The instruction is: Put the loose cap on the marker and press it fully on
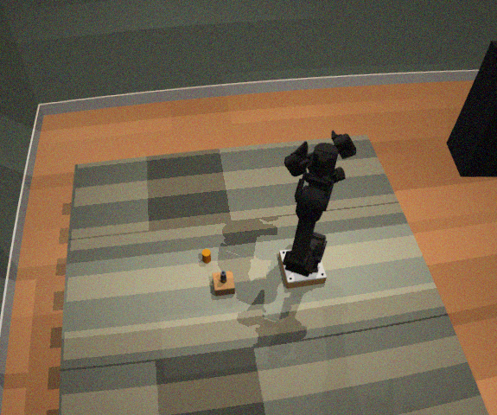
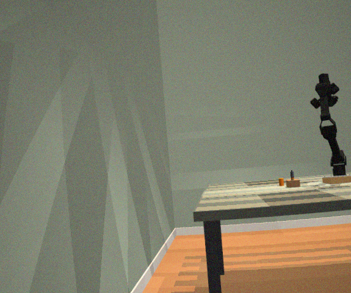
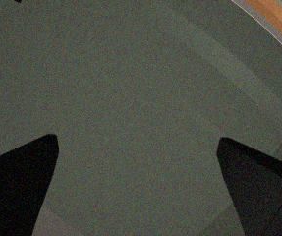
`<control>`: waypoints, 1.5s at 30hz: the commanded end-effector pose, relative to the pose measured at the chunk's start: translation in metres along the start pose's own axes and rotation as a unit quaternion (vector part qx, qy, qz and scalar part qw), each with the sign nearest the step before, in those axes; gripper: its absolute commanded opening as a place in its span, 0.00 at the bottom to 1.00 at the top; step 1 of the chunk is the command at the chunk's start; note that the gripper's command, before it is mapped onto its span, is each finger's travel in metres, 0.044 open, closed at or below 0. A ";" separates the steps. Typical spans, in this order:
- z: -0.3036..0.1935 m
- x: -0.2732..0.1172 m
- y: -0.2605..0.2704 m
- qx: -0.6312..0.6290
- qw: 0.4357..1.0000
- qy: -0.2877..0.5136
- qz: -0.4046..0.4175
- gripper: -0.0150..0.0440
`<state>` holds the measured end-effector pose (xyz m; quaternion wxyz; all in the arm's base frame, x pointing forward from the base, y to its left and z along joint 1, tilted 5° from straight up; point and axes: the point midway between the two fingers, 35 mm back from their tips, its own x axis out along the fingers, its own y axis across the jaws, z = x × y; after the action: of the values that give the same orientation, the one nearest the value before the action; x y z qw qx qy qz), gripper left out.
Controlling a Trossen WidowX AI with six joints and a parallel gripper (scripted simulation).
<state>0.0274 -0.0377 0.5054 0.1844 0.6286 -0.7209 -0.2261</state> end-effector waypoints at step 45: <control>0.070 0.059 -0.423 -0.737 -0.047 0.551 -0.389 0.68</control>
<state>0.3088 -0.1630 0.2429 0.7534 0.3396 0.4646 -0.3182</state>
